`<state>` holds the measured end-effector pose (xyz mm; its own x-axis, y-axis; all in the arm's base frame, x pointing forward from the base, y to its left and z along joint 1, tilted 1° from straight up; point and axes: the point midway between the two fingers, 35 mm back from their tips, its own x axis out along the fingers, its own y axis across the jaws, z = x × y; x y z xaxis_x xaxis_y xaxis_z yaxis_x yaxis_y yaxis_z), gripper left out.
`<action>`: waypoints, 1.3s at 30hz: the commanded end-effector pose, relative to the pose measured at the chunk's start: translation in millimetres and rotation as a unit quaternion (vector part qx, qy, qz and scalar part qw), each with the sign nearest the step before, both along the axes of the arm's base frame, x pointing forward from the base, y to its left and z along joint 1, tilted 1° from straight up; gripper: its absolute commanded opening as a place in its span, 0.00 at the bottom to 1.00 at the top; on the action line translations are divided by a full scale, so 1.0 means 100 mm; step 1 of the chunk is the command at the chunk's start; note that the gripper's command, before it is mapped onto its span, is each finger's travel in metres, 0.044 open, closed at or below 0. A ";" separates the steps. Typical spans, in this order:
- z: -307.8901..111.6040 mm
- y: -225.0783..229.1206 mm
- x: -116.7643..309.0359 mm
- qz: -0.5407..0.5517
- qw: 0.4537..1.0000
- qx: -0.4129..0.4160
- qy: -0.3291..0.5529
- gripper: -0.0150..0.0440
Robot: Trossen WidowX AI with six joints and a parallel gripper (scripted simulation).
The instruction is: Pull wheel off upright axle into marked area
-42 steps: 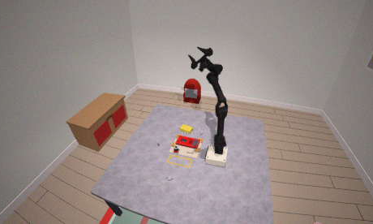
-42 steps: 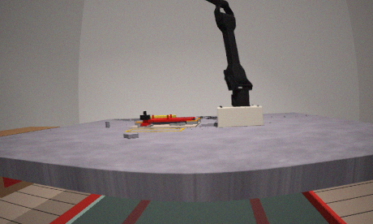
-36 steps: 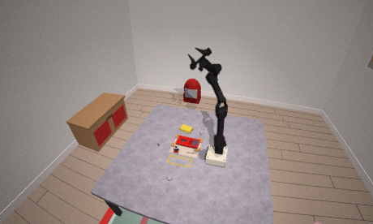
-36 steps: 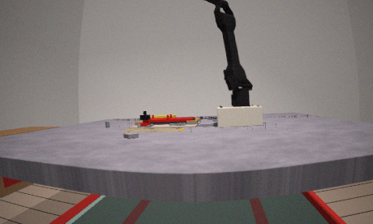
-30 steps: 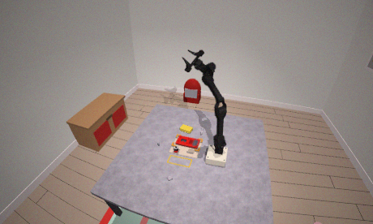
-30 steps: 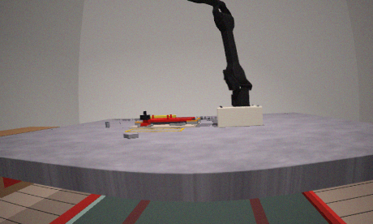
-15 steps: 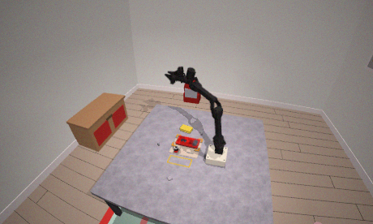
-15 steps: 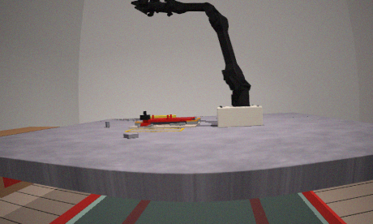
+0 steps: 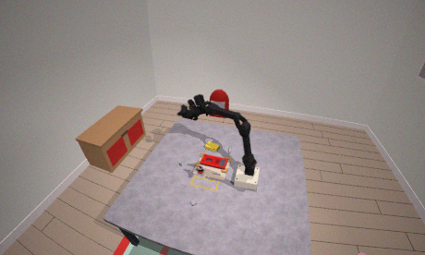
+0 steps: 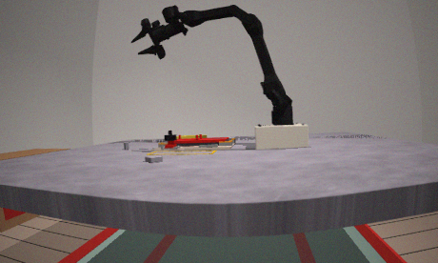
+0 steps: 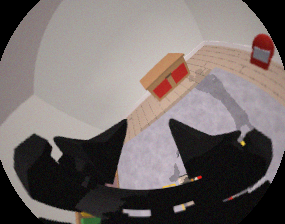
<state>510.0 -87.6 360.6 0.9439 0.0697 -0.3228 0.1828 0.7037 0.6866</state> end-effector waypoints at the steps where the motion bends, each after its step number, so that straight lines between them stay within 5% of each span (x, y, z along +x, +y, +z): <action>1: -0.47 0.21 -0.01 -0.019 0.994 0.067 0.084 0.76; 11: -1.76 0.88 -0.47 -0.127 0.910 0.205 0.336 0.76; 20: -2.61 1.33 -1.34 -0.288 0.776 0.212 0.519 0.76; 39: -2.97 1.28 -1.47 -0.316 0.754 0.202 0.540 0.76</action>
<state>363.6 40.8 80.8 0.0477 0.0185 -0.9987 0.9988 0.0096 0.0479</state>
